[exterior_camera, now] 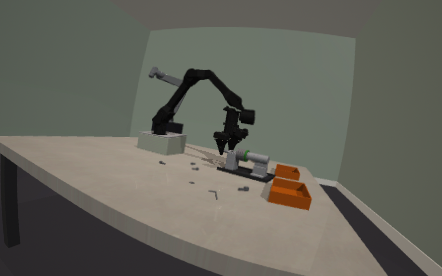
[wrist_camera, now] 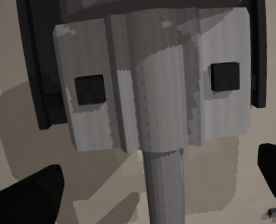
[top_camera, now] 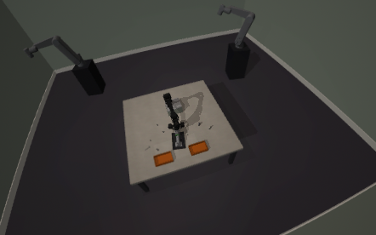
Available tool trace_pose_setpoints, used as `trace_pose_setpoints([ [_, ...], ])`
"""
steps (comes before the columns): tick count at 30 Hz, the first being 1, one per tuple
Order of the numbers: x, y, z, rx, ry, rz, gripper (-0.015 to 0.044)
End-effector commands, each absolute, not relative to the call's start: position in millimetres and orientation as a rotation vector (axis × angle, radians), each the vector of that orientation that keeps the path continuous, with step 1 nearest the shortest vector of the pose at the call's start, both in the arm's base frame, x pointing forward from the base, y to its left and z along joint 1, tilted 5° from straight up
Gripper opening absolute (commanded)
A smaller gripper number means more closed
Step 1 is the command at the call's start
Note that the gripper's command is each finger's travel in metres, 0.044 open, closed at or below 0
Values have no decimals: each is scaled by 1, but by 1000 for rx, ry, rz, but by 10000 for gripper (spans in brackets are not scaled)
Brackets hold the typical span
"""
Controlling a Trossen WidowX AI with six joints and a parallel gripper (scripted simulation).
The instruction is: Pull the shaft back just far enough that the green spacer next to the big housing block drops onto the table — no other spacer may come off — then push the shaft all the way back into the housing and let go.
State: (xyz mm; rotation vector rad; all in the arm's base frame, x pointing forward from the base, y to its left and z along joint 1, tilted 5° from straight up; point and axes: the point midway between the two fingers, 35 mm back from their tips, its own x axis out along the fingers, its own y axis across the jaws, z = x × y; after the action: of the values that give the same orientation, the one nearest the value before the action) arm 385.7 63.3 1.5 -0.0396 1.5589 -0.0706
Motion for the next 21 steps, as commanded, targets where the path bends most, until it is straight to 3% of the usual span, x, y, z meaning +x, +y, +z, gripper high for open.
trace_pose_setpoints([
  [1, 386, 63, 1, -45, 1556, -72, 440],
  [21, 386, 61, -16, -45, 1557, -72, 440],
])
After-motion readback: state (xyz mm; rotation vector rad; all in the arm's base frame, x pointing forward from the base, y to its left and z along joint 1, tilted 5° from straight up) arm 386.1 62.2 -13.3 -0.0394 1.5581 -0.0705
